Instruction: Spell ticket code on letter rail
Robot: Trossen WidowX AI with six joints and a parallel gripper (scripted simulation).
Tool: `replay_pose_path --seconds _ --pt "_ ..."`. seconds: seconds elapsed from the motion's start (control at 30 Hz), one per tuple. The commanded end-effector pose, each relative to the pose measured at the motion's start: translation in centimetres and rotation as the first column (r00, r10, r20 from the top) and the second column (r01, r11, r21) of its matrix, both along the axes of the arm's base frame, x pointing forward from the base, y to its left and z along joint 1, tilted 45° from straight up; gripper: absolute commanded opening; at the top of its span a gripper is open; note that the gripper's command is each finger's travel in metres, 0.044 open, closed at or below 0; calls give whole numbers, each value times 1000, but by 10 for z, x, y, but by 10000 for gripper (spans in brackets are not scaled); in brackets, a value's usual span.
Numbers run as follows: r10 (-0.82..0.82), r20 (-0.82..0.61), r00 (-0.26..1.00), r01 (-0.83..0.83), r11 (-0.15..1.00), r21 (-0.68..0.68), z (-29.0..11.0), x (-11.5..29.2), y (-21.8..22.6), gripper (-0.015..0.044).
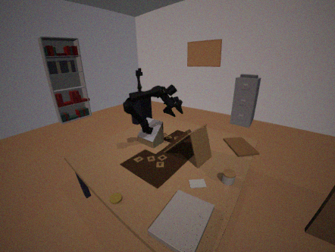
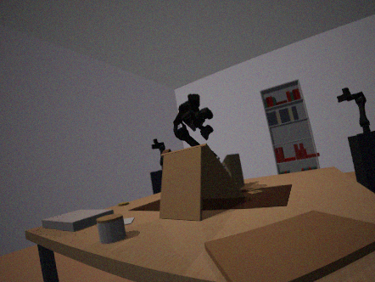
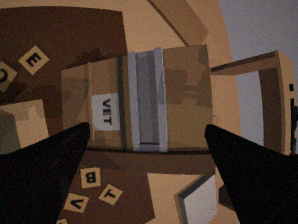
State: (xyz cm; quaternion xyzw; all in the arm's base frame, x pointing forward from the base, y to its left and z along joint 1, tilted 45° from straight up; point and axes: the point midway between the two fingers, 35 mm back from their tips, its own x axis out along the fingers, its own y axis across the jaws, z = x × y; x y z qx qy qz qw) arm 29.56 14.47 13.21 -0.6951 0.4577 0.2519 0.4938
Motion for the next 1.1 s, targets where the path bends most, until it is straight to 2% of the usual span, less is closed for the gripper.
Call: replay_pose_path --seconds 0.0,0.33,0.5,0.87,1.0,1.07 --pt "38 -39 999 -38 999 -8 5 -2 0 440" --pt "38 -39 999 -38 999 -8 5 -2 0 440" --pt "38 -39 999 -38 999 -6 -10 -3 29 440" --pt "38 -39 999 -38 999 -6 -10 -3 29 440" --pt "22 -27 999 -22 1000 14 -5 8 16 340" --pt "2 -10 1000 -2 999 36 1 22 0 340"
